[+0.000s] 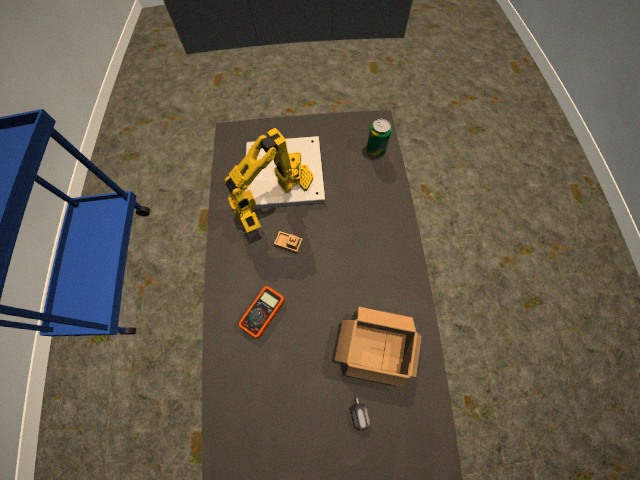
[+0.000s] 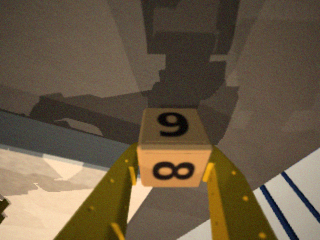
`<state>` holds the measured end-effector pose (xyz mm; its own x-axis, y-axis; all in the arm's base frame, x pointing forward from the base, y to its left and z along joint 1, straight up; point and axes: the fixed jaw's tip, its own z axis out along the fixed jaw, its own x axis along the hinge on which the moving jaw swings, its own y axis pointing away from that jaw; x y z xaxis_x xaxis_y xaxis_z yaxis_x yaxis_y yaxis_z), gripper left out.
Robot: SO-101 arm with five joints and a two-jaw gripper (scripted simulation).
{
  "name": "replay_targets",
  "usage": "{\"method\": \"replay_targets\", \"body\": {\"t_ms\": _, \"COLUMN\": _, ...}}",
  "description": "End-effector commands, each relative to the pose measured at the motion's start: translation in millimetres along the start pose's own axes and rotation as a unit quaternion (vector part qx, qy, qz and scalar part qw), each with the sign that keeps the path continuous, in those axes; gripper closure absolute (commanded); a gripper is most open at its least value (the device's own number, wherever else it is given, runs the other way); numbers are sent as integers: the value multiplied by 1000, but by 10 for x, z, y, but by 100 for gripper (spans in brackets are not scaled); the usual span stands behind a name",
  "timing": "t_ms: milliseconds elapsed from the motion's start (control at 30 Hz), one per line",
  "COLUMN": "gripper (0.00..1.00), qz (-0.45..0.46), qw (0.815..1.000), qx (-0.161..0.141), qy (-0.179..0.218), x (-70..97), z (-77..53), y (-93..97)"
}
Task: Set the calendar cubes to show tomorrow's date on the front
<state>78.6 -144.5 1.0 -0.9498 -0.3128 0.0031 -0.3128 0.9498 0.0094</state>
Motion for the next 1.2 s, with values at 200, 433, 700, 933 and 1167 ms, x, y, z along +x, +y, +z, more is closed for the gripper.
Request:
{"method": "replay_targets", "body": {"t_ms": 200, "gripper": 100, "qz": 2, "qw": 1000, "qx": -11, "qy": 1, "x": 23, "z": 57, "y": 36}}
{"method": "replay_targets", "body": {"t_ms": 433, "gripper": 100, "qz": 2, "qw": 1000, "qx": -11, "qy": 1, "x": 23, "z": 100, "y": 38}}
{"method": "replay_targets", "body": {"t_ms": 700, "gripper": 100, "qz": 2, "qw": 1000, "qx": -11, "qy": 1, "x": 23, "z": 105, "y": 38}}
{"method": "replay_targets", "body": {"t_ms": 933, "gripper": 100, "qz": 2, "qw": 1000, "qx": -11, "qy": 1, "x": 23, "z": 119, "y": 38}}
{"method": "replay_targets", "body": {"t_ms": 1167, "gripper": 100, "qz": 2, "qw": 1000, "qx": -11, "qy": 1, "x": 23, "z": 123, "y": 38}}
